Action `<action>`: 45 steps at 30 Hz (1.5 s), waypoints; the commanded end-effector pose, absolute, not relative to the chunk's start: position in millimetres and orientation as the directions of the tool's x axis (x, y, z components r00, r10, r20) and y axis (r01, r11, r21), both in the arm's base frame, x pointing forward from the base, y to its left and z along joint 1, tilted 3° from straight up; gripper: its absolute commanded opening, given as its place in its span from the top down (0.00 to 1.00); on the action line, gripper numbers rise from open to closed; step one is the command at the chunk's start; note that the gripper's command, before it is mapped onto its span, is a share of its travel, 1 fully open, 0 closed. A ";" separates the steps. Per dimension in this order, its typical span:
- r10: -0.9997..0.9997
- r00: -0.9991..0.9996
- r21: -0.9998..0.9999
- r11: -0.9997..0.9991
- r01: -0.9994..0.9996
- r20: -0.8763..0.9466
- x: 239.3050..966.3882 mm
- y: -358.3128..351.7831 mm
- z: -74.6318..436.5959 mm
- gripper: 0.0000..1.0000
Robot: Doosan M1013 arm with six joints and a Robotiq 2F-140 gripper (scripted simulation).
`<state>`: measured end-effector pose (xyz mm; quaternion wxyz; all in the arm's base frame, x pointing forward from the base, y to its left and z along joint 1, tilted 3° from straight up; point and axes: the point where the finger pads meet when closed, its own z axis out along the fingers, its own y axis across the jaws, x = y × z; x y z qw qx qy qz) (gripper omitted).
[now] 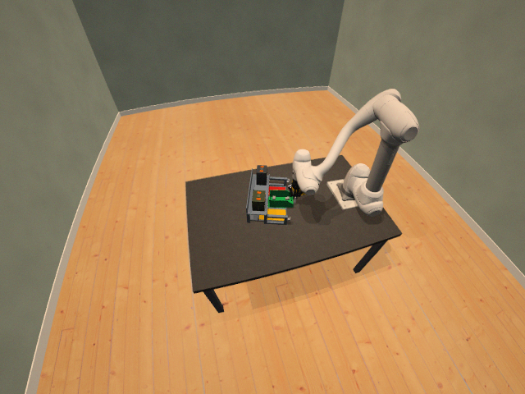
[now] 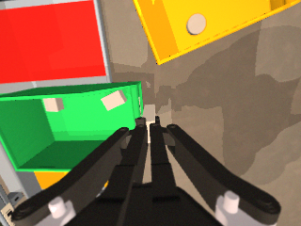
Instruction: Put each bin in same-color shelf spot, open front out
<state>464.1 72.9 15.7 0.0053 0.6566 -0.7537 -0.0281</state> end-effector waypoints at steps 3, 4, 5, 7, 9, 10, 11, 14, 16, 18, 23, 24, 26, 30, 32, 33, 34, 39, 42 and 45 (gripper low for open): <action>-0.990 -0.138 0.049 0.136 -0.989 -0.029 464.6 72.9 15.8 0.90; -0.990 -0.138 0.049 0.136 -0.989 -0.029 464.8 72.8 15.8 0.90; -0.990 -0.138 0.049 0.136 -0.989 -0.029 464.8 72.8 15.8 0.90; -0.990 -0.138 0.049 0.136 -0.989 -0.029 465.0 72.8 15.8 0.90; -0.990 -0.138 0.049 0.136 -0.989 -0.029 465.3 72.8 15.7 0.90; -0.990 -0.138 0.049 0.136 -0.989 -0.029 465.5 72.7 15.7 0.90; -0.990 -0.138 0.049 0.136 -0.989 -0.029 465.8 72.7 15.7 0.90; -0.990 -0.138 0.049 0.136 -0.989 -0.029 466.5 72.6 15.7 0.90; -0.990 -0.138 0.049 0.136 -0.989 -0.029 467.1 72.5 15.7 0.90; -0.990 -0.138 0.049 0.136 -0.989 -0.029 467.7 72.4 15.6 0.90; -0.990 -0.138 0.049 0.136 -0.989 -0.029 468.7 72.3 15.6 0.90; -0.990 -0.138 0.049 0.136 -0.989 -0.029 469.1 72.2 15.5 0.90; -0.990 -0.138 0.049 0.136 -0.989 -0.029 469.9 72.1 15.5 0.90; -0.990 -0.138 0.049 0.136 -0.989 -0.029 471.7 71.9 15.4 0.90; -0.990 -0.138 0.049 0.136 -0.989 -0.029 472.6 71.8 15.4 0.90; -0.990 -0.138 0.049 0.136 -0.989 -0.029 473.1 71.7 15.3 0.90; -0.990 -0.138 0.049 0.136 -0.989 -0.029 473.6 71.6 15.3 0.90; -0.990 -0.138 0.049 0.136 -0.989 -0.029 475.8 71.3 15.2 0.90; -0.990 -0.138 0.049 0.136 -0.989 -0.029 477.0 71.2 15.2 0.90; -0.990 -0.138 0.049 0.136 -0.989 -0.029 478.8 70.9 15.1 0.90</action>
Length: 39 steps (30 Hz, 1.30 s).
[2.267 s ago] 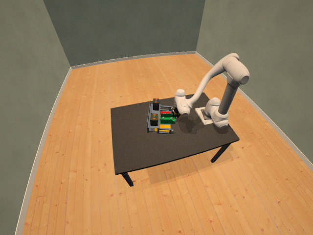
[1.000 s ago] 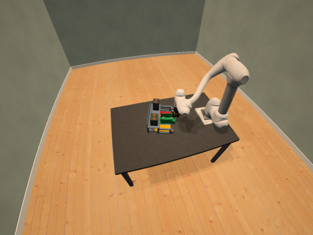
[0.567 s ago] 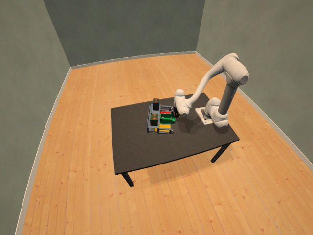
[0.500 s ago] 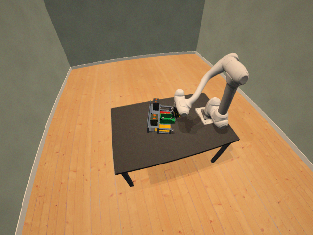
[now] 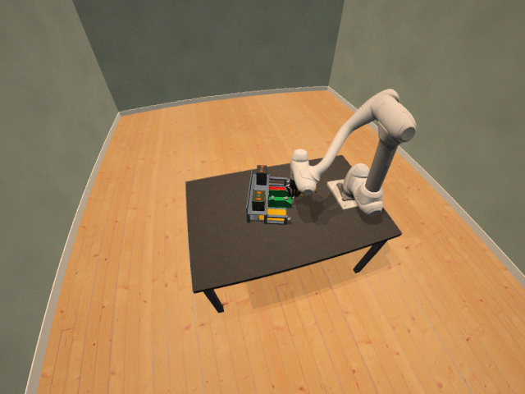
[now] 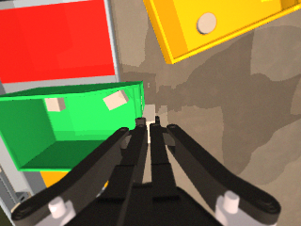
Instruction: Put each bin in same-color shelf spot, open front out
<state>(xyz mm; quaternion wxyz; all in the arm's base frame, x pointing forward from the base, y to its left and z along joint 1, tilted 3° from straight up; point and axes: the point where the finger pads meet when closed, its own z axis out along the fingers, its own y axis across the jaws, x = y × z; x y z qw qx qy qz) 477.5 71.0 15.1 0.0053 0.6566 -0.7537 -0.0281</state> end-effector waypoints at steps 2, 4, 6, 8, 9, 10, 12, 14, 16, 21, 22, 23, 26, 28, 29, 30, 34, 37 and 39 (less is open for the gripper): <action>-0.990 -0.138 0.049 0.136 -0.989 -0.029 480.1 70.7 15.0 0.90; -0.990 -0.138 0.049 0.136 -0.989 -0.029 481.4 70.5 14.9 0.90; -0.990 -0.138 0.049 0.136 -0.989 -0.029 482.7 70.4 14.9 0.90; -0.990 -0.138 0.049 0.136 -0.989 -0.029 484.1 70.2 14.8 0.90; -0.990 -0.138 0.049 0.136 -0.989 -0.029 484.8 70.1 14.8 0.90; -0.990 -0.138 0.049 0.136 -0.989 -0.029 485.5 70.0 14.7 0.90; -0.990 -0.138 0.049 0.136 -0.989 -0.029 485.5 70.0 14.7 0.90; -0.990 -0.138 0.049 0.136 -0.989 -0.029 486.9 69.8 14.7 0.90; -0.990 -0.138 0.049 0.136 -0.989 -0.029 488.3 69.6 14.6 0.90; -0.990 -0.138 0.049 0.136 -0.989 -0.029 492.0 69.1 14.4 0.90; -0.990 -0.138 0.049 0.136 -0.989 -0.029 492.8 69.0 14.4 0.90; -0.990 -0.138 0.049 0.136 -0.989 -0.029 493.5 68.9 14.3 0.90; -0.990 -0.138 0.049 0.136 -0.989 -0.029 495.7 68.6 14.2 0.90; -0.990 -0.138 0.049 0.136 -0.989 -0.029 496.5 68.5 14.2 0.90; -0.990 -0.138 0.049 0.136 -0.989 -0.029 496.5 68.5 14.2 0.90; -0.990 -0.138 0.049 0.136 -0.989 -0.029 497.2 68.4 14.2 0.90; -0.990 -0.138 0.049 0.136 -0.989 -0.029 500.1 68.0 14.0 0.90; -0.990 -0.138 0.049 0.136 -0.989 -0.029 502.3 67.7 13.9 0.90; -0.990 -0.138 0.049 0.136 -0.989 -0.029 503.7 67.5 13.8 0.90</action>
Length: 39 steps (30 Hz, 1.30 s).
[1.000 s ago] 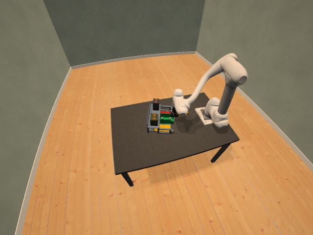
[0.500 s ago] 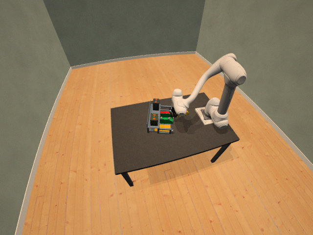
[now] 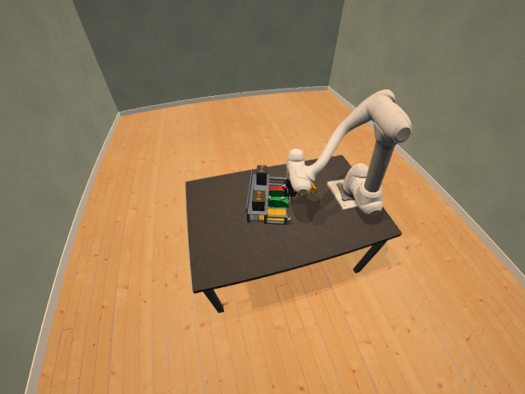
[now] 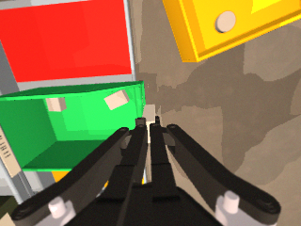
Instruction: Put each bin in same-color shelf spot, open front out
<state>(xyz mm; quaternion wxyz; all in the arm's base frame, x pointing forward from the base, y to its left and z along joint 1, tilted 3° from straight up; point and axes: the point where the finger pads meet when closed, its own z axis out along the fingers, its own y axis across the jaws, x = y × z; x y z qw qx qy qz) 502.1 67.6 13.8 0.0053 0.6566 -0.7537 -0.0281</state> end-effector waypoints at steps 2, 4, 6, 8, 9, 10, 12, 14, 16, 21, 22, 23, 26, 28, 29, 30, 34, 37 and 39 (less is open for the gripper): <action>-0.990 -0.138 0.049 0.136 -0.989 -0.029 505.1 67.3 13.8 0.90; -0.990 -0.138 0.049 0.136 -0.989 -0.029 506.5 67.1 13.7 0.90; -0.990 -0.138 0.049 0.136 -0.989 -0.029 507.1 67.0 13.7 0.90; -0.990 -0.138 0.049 0.136 -0.989 -0.029 507.8 66.9 13.6 0.90; -0.990 -0.138 0.049 0.136 -0.989 -0.029 508.5 66.8 13.6 0.90; -0.990 -0.138 0.049 0.136 -0.989 -0.029 509.1 66.7 13.6 0.90; -0.990 -0.138 0.049 0.136 -0.989 -0.029 510.4 66.6 13.5 0.90; -0.990 -0.138 0.049 0.136 -0.989 -0.029 511.6 66.4 13.4 0.90; -0.990 -0.138 0.049 0.136 -0.989 -0.029 512.7 66.2 13.4 0.90; -0.990 -0.138 0.049 0.136 -0.989 -0.029 515.5 65.9 13.2 0.90; -0.990 -0.138 0.049 0.136 -0.989 -0.029 516.0 65.8 13.2 0.90; -0.990 -0.138 0.049 0.136 -0.989 -0.029 516.0 65.8 13.2 0.90; -0.990 -0.138 0.049 0.136 -0.989 -0.029 516.9 65.7 13.2 0.90; -0.990 -0.138 0.049 0.136 -0.989 -0.029 517.8 65.5 13.1 0.90; -0.990 -0.138 0.049 0.136 -0.989 -0.029 518.3 65.5 13.1 0.90; -0.990 -0.138 0.049 0.136 -0.989 -0.029 518.7 65.4 13.1 0.90; -0.990 -0.138 0.049 0.136 -0.989 -0.029 520.2 65.2 13.0 0.90; -0.990 -0.138 0.049 0.136 -0.989 -0.029 521.2 65.1 13.0 0.90; -0.990 -0.138 0.049 0.136 -0.989 -0.029 521.8 65.0 12.9 0.90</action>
